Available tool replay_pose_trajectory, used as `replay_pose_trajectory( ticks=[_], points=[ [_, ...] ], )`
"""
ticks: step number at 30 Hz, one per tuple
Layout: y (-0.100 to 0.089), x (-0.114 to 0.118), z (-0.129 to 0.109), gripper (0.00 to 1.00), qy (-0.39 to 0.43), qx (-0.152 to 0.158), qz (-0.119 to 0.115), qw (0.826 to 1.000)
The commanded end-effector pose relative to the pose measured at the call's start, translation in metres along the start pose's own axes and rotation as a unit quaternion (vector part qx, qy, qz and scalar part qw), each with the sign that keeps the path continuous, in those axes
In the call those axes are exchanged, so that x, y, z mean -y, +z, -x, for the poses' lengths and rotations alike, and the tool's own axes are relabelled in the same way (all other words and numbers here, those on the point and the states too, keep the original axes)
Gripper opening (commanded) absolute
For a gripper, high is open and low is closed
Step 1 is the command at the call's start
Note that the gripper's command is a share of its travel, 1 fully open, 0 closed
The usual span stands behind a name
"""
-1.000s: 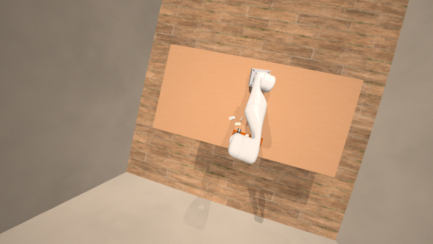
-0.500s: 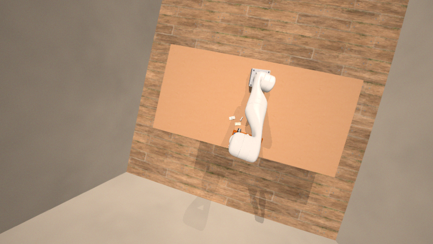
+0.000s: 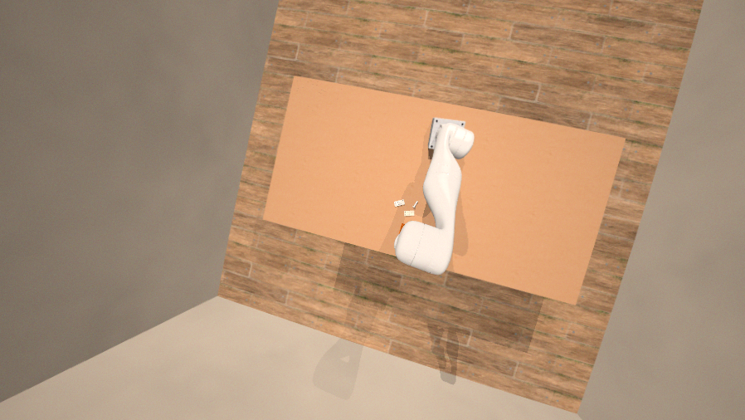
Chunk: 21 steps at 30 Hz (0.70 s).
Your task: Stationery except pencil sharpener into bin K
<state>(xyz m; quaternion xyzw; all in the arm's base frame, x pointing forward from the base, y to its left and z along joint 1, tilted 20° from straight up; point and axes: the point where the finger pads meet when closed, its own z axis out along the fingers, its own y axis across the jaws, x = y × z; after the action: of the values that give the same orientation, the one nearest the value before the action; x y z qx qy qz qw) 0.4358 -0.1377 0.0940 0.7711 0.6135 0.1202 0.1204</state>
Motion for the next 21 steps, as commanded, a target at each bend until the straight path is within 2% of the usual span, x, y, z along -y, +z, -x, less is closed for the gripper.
replay_pose_trajectory(
  ticks=[1, 14, 15, 21],
  points=[
    [-0.012, -0.002, 0.001, 0.3, 0.002, 0.0, 0.004, 1.0],
    [-0.011, -0.005, 0.002, 0.3, 0.002, 0.002, 0.006, 1.0],
    [-0.012, -0.001, -0.005, 0.55, 0.034, 0.002, 0.009, 0.999],
    [-0.014, 0.025, -0.047, 0.55, 0.183, 0.0, 0.009, 0.983]
  ],
)
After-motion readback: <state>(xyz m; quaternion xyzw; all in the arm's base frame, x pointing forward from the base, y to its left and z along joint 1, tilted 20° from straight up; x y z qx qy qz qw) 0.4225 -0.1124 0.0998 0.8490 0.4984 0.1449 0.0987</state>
